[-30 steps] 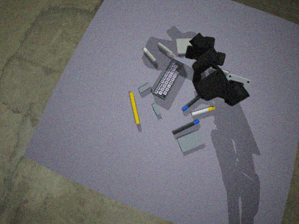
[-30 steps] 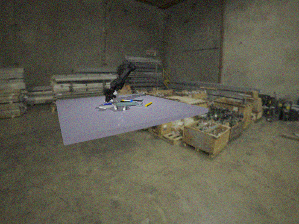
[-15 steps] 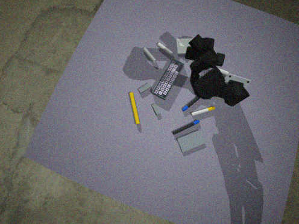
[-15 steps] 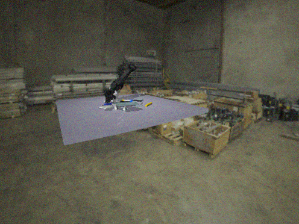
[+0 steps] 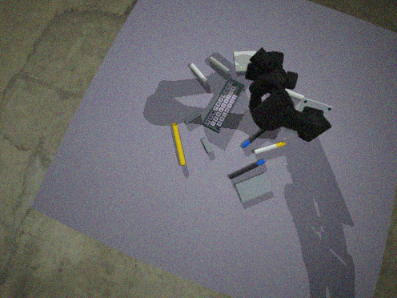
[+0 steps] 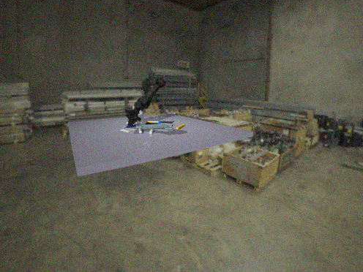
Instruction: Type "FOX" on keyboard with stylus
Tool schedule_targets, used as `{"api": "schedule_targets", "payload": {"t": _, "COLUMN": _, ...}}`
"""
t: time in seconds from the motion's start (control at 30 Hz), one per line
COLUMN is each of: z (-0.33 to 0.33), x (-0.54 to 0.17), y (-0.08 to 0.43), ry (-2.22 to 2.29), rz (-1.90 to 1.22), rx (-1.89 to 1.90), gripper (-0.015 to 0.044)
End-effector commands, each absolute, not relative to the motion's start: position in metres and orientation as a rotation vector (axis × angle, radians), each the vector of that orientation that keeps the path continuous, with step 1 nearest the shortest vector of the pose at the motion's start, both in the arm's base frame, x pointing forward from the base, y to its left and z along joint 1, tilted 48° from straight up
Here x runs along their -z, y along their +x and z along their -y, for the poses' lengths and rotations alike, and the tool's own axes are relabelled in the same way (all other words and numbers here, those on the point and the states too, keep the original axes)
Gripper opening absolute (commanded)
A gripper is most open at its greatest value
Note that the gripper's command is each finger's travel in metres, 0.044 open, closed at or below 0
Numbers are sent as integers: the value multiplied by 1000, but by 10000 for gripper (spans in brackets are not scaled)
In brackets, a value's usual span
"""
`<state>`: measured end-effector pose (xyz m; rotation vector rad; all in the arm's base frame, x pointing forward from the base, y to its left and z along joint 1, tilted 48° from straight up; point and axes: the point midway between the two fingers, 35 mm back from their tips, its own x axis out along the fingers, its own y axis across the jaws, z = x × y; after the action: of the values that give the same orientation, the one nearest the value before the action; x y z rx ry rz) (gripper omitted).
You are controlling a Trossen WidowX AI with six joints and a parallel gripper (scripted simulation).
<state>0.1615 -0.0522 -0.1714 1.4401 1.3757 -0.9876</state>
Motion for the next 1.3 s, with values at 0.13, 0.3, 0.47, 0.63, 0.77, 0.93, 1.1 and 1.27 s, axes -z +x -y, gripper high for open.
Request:
{"api": "schedule_targets", "payload": {"t": 0.13, "z": 47, "x": 174, "y": 159, "ry": 1447, "rz": -1385, "rx": 991, "gripper": 150}}
{"api": "schedule_targets", "payload": {"t": 0.3, "z": 47, "x": 174, "y": 159, "ry": 1447, "rz": -1385, "rx": 991, "gripper": 150}}
{"api": "schedule_targets", "payload": {"t": 0.47, "z": 47, "x": 174, "y": 159, "ry": 1447, "rz": -1385, "rx": 991, "gripper": 150}}
{"api": "schedule_targets", "payload": {"t": 0.63, "z": 48, "x": 174, "y": 160, "ry": 1440, "rz": -1382, "rx": 989, "gripper": 71}}
{"api": "schedule_targets", "payload": {"t": 0.77, "z": 48, "x": 174, "y": 160, "ry": 1440, "rz": -1382, "rx": 989, "gripper": 5}}
{"api": "schedule_targets", "payload": {"t": 0.93, "z": 48, "x": 174, "y": 160, "ry": 1440, "rz": -1382, "rx": 989, "gripper": 0}}
{"api": "schedule_targets", "payload": {"t": 1.1, "z": 52, "x": 172, "y": 160, "ry": 1440, "rz": -1382, "rx": 990, "gripper": 0}}
{"api": "schedule_targets", "payload": {"t": 1.27, "z": 66, "x": 160, "y": 161, "ry": 1438, "rz": -1379, "rx": 992, "gripper": 0}}
